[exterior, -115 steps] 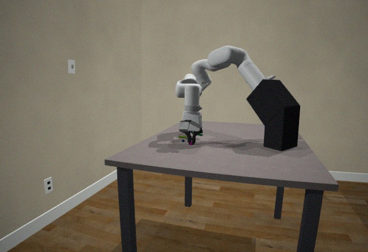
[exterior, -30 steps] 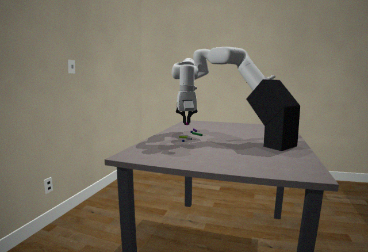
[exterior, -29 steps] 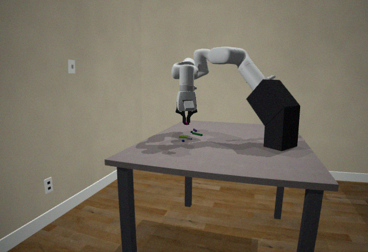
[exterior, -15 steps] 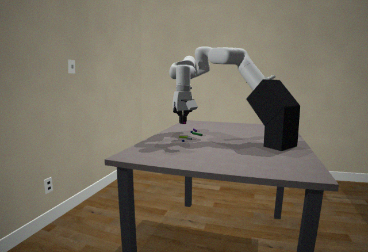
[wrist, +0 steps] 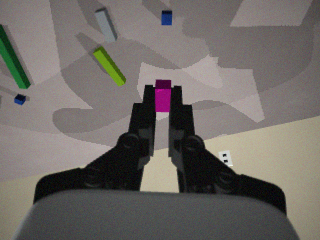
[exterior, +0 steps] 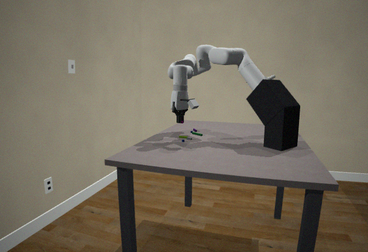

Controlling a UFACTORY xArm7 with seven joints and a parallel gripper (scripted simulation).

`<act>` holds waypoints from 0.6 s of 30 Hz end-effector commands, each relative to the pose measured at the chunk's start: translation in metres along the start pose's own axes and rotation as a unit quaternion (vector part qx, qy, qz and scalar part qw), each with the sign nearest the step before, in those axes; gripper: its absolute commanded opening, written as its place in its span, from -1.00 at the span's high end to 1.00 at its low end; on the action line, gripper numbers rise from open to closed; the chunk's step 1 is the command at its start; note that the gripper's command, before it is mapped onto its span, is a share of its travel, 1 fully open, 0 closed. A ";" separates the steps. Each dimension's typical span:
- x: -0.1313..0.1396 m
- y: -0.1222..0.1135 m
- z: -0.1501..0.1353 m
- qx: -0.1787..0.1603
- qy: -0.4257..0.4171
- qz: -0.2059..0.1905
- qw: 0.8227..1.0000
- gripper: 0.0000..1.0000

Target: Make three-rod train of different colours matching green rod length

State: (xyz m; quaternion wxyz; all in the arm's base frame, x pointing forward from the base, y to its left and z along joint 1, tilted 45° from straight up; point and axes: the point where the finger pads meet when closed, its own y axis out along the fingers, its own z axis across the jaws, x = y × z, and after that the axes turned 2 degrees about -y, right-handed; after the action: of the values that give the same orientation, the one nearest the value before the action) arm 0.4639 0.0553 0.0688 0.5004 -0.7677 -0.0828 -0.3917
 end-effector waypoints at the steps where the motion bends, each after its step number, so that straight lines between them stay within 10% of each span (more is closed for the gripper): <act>1: 0.001 -0.001 0.001 0.002 -0.007 0.002 1.000 0.92; 18: 0.001 0.010 0.001 0.002 -0.008 0.002 1.000 0.92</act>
State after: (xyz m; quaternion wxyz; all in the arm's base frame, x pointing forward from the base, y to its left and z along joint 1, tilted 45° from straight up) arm 0.4661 0.0535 0.0671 0.5012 -0.7703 -0.0848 -0.3850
